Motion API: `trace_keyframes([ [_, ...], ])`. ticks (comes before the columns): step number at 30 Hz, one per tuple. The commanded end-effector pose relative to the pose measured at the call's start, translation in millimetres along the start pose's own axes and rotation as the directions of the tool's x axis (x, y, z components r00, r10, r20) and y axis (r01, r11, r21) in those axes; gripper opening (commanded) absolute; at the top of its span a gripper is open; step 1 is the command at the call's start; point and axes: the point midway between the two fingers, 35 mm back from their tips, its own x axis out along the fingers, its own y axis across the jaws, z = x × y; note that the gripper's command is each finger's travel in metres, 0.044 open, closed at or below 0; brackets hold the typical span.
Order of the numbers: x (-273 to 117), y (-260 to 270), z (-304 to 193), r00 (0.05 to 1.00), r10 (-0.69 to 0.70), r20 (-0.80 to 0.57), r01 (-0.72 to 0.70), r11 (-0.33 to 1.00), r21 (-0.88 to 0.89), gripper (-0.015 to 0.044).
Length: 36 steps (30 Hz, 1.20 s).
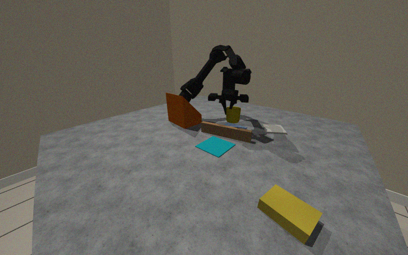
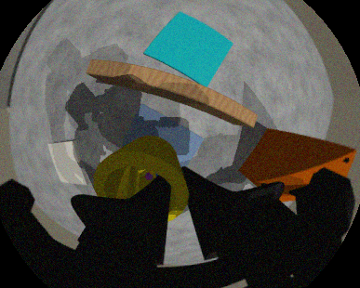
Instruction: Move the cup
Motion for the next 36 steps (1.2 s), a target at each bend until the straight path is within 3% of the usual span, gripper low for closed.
trace_keyframes([
  [1, -15.0, 0.2, 1.1, 1.000, 0.000, 0.002, 0.000, 1.000, -0.004, 0.0000],
  [9, -36.7, 0.3, 0.9, 1.000, 0.002, -0.002, -0.002, 1.000, -0.003, 0.0000],
  [36, -34.1, -3.1, 13.7, 1.000, 0.003, -0.001, -0.003, 1.000, -0.001, 0.0000],
])
